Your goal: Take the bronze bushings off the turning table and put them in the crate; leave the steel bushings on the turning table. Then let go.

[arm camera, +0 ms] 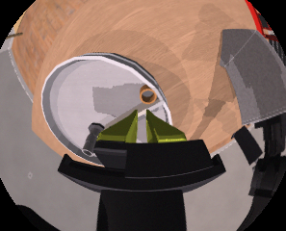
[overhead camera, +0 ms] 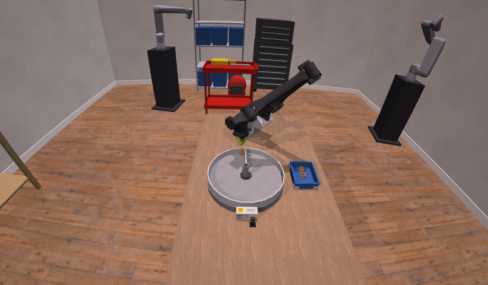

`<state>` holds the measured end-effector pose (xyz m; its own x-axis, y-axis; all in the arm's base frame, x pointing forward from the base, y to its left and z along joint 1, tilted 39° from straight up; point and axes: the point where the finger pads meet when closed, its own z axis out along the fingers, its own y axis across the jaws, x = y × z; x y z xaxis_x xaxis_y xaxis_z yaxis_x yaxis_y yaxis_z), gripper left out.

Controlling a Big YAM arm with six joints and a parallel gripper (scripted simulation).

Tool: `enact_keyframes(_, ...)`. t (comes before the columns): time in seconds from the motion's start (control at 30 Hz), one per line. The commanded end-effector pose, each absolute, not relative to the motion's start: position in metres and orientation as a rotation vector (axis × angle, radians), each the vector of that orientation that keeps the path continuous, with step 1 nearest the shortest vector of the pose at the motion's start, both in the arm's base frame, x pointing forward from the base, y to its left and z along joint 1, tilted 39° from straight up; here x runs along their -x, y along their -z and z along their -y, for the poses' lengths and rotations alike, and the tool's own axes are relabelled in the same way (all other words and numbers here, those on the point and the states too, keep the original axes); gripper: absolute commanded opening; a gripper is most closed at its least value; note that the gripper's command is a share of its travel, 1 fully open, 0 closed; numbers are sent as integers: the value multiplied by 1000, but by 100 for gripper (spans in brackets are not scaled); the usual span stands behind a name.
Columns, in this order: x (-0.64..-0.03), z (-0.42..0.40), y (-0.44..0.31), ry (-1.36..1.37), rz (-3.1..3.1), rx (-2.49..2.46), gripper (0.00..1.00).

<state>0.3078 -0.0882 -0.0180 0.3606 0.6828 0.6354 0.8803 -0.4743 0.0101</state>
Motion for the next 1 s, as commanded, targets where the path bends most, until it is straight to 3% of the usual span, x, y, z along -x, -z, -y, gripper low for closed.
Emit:
enact_keyframes(0.0, -319, 91, 19, 843, 1386, 2301, 12)
enact_keyframes(0.97, -323, 61, 56, 828, 1371, 2294, 12)
